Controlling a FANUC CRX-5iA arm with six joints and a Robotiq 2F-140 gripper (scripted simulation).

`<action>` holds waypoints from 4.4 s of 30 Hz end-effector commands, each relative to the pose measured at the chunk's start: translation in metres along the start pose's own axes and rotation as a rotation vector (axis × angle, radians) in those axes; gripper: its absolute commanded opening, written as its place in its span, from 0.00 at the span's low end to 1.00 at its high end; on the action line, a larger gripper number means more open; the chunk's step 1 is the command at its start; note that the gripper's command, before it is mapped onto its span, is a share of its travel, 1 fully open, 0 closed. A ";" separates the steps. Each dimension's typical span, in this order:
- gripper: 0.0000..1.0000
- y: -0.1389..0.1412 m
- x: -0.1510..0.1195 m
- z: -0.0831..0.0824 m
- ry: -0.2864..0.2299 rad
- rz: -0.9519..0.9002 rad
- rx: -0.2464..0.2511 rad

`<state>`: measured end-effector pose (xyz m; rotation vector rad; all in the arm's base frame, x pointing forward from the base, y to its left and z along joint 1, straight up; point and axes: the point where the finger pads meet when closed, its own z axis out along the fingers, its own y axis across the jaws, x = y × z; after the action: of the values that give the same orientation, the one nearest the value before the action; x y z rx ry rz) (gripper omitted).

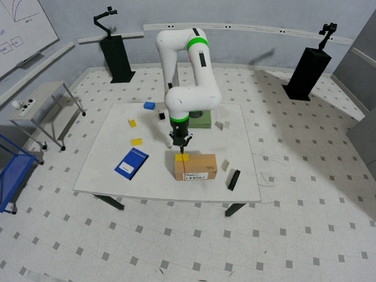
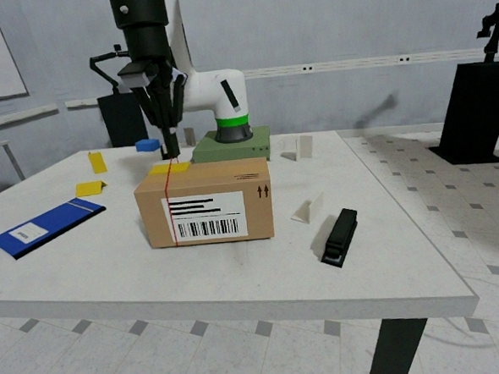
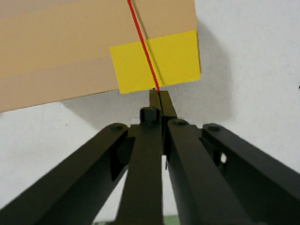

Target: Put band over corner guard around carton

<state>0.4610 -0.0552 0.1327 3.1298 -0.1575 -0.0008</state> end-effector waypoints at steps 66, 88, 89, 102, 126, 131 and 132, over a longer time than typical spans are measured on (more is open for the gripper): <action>0.10 -0.001 0.030 -0.001 0.002 0.000 0.000; 0.10 -0.001 0.031 0.010 0.002 0.000 0.000; 0.10 -0.001 0.031 0.010 0.002 0.000 0.000; 0.18 -0.001 0.031 0.010 0.002 0.000 0.000; 0.18 -0.001 0.031 0.010 0.002 0.000 0.000; 0.18 -0.001 0.031 0.010 0.002 0.000 0.000; 0.18 -0.001 0.031 0.010 0.002 0.000 0.000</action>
<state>0.4910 -0.0571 0.1222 3.1299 -0.1576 -0.0011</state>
